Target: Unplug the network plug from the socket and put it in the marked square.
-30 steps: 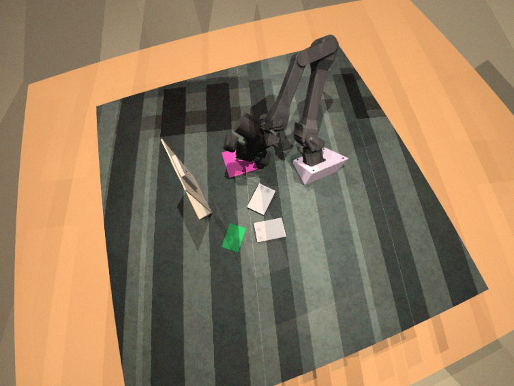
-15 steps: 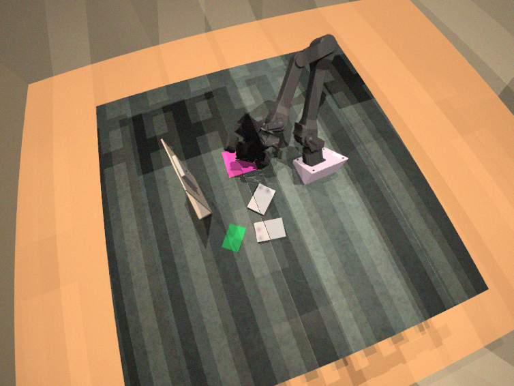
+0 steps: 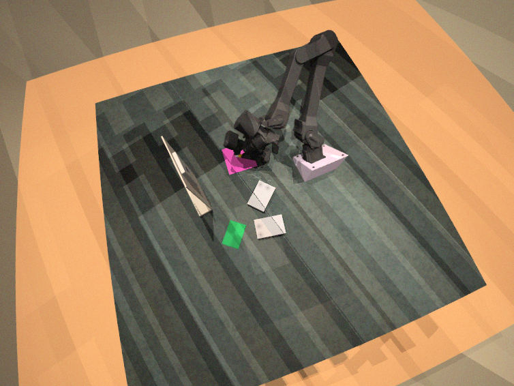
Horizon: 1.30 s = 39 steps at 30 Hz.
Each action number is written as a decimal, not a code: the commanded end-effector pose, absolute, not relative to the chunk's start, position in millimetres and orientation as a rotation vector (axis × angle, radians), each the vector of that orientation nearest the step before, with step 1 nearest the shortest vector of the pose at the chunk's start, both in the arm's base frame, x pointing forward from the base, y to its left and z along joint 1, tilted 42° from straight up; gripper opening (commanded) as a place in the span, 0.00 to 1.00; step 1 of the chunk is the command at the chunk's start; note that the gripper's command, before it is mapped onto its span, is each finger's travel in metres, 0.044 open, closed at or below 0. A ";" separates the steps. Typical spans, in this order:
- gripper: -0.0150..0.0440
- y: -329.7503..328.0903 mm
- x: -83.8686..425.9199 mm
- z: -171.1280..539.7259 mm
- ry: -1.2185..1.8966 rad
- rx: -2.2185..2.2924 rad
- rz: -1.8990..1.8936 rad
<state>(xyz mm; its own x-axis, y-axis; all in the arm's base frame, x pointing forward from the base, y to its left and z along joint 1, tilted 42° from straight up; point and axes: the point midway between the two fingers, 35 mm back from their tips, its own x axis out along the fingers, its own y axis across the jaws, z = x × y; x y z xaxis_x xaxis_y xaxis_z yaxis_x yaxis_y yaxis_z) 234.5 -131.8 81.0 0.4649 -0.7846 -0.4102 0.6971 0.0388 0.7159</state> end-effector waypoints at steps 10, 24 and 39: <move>0.52 -123.6 231.2 84.5 -0.101 1.028 -1.141; 0.52 -112.5 225.1 90.3 -0.100 1.026 -1.141; 0.52 -102.7 224.3 96.1 -0.092 1.032 -1.146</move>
<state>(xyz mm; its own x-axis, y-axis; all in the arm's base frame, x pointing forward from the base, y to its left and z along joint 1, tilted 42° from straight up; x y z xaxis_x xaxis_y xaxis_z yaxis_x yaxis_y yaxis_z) 222.3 -105.7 92.4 0.4579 -0.7814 -0.4239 0.7078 0.0319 0.7057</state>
